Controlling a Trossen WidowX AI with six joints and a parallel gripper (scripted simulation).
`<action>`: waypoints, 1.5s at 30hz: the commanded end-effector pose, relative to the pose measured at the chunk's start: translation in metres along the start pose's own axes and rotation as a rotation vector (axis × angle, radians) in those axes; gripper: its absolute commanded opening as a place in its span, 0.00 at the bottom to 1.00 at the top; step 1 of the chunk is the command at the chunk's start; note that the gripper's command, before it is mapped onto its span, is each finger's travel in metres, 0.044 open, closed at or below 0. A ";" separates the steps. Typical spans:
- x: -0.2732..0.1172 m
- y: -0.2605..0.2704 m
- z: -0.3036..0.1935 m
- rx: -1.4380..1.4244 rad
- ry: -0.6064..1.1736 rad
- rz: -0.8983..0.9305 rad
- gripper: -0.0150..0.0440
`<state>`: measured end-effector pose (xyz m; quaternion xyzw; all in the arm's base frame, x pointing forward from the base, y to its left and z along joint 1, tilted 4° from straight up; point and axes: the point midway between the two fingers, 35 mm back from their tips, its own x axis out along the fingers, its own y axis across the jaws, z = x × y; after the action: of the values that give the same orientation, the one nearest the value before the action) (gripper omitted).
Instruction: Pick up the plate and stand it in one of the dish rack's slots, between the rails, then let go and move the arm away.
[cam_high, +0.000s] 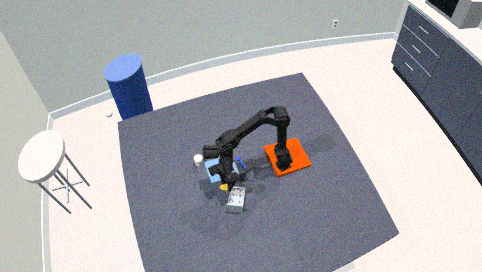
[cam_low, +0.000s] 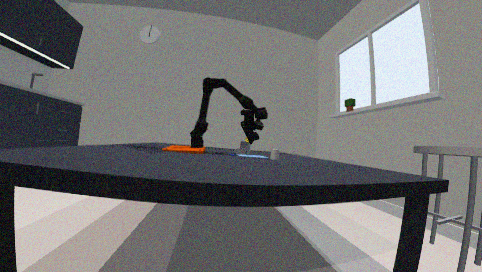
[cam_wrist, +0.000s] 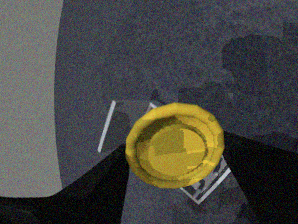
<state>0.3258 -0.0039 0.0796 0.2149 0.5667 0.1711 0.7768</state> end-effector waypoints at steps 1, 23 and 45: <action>0.006 -0.003 0.000 -0.076 -0.046 0.067 0.25; 0.016 -0.014 -0.019 -0.581 -0.440 0.337 0.25; -0.001 -0.008 -0.056 -0.984 -0.822 0.399 0.25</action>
<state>0.2734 -0.0037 0.0605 -0.0128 0.0397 0.4522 0.8910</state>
